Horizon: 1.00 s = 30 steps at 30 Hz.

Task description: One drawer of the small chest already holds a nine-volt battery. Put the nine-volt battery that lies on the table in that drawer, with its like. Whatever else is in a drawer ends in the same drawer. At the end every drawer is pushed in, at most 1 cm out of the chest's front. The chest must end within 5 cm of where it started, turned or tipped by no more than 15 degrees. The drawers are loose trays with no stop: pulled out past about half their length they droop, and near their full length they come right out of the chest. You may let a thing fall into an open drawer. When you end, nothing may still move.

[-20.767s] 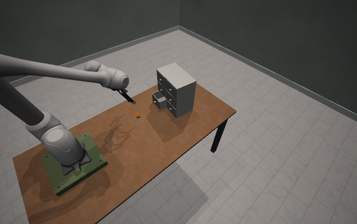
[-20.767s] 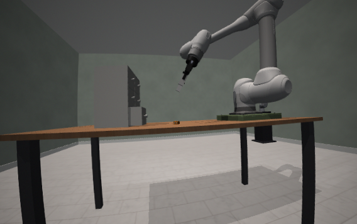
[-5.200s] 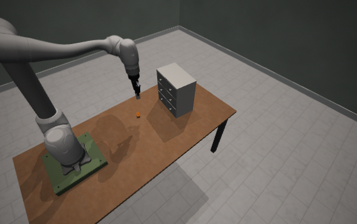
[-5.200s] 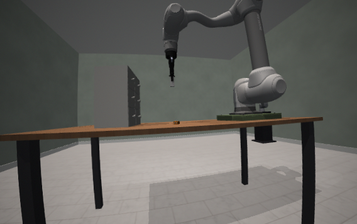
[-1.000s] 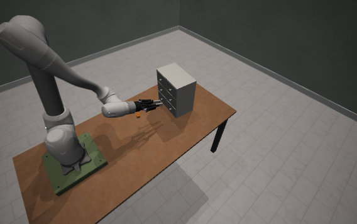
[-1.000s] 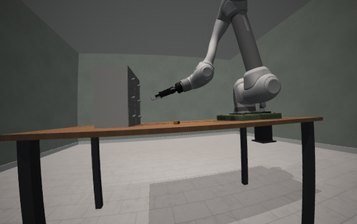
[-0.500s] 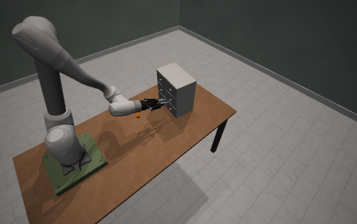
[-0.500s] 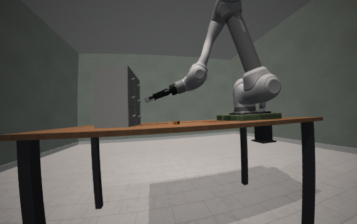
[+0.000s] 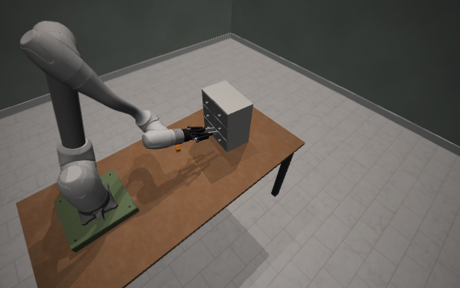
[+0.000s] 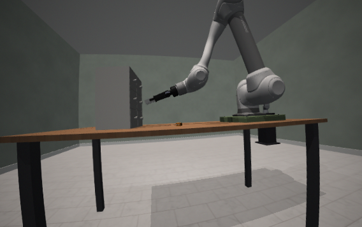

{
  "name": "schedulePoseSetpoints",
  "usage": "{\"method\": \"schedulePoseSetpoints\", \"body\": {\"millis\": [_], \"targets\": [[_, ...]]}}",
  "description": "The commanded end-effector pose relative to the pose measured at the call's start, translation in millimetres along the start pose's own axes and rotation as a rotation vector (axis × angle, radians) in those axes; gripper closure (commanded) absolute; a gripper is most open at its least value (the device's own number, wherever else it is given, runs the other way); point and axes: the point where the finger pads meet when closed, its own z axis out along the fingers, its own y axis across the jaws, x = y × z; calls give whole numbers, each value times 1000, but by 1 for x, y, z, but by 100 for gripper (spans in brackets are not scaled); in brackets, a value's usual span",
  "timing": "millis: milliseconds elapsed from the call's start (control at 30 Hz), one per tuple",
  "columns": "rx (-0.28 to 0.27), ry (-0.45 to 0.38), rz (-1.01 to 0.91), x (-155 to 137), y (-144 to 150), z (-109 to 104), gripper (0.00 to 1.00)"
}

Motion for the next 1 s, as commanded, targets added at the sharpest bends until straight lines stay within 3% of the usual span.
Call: {"method": "schedulePoseSetpoints", "body": {"millis": [0,967], "targets": [[0,0,0,0,0,0,80],[0,0,0,3,0,8,80]]}}
